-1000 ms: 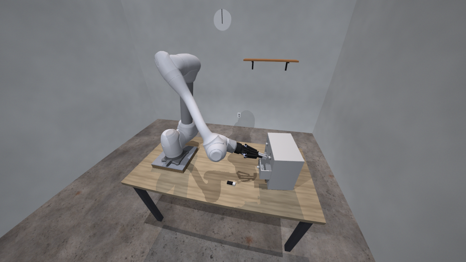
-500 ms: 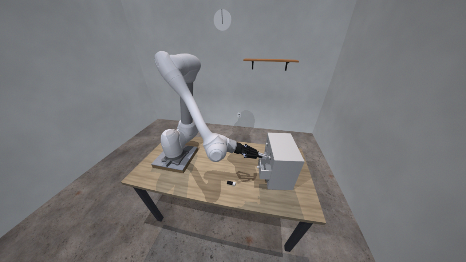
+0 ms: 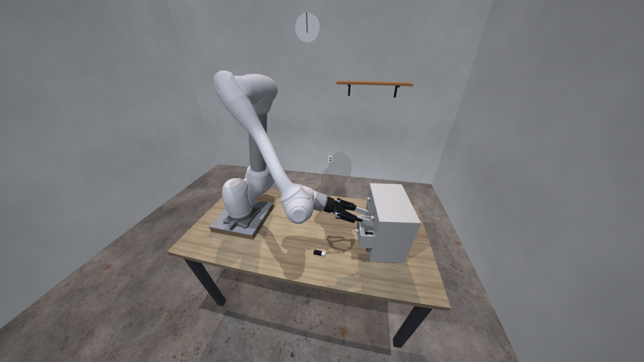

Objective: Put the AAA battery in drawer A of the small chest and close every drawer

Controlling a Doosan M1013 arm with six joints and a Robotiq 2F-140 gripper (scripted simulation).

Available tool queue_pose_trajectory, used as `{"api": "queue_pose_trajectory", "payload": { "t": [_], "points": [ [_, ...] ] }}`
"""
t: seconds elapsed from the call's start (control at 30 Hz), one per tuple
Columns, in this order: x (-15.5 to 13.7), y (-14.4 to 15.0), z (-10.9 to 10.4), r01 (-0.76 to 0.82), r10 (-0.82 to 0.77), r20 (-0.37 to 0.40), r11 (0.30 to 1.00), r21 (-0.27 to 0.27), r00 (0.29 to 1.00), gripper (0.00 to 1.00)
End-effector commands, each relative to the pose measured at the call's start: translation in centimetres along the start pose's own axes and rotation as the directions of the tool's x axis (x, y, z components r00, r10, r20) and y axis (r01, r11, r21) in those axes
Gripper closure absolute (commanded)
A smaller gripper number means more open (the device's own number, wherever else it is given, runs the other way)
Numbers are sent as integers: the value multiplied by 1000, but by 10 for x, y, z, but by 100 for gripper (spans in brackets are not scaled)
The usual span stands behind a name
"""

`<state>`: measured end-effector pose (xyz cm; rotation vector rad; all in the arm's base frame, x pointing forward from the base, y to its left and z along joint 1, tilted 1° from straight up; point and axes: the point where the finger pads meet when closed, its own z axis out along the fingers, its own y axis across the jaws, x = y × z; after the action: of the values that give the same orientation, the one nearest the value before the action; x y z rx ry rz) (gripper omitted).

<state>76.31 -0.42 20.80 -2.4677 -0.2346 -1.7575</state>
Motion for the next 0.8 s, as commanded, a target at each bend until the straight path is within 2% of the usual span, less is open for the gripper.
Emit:
{"api": "queue_pose_trajectory", "payload": {
  "t": [0.0, 0.47, 0.77],
  "points": [
    [0, 0, 0, 0, 0, 0, 1000, 0, 1000, 0],
    [-1, 0, -4, 0, 0, 0, 1000, 0, 1000, 0],
    [-9, 0, -31, 0, 0, 0, 1000, 0, 1000, 0]
  ]
}}
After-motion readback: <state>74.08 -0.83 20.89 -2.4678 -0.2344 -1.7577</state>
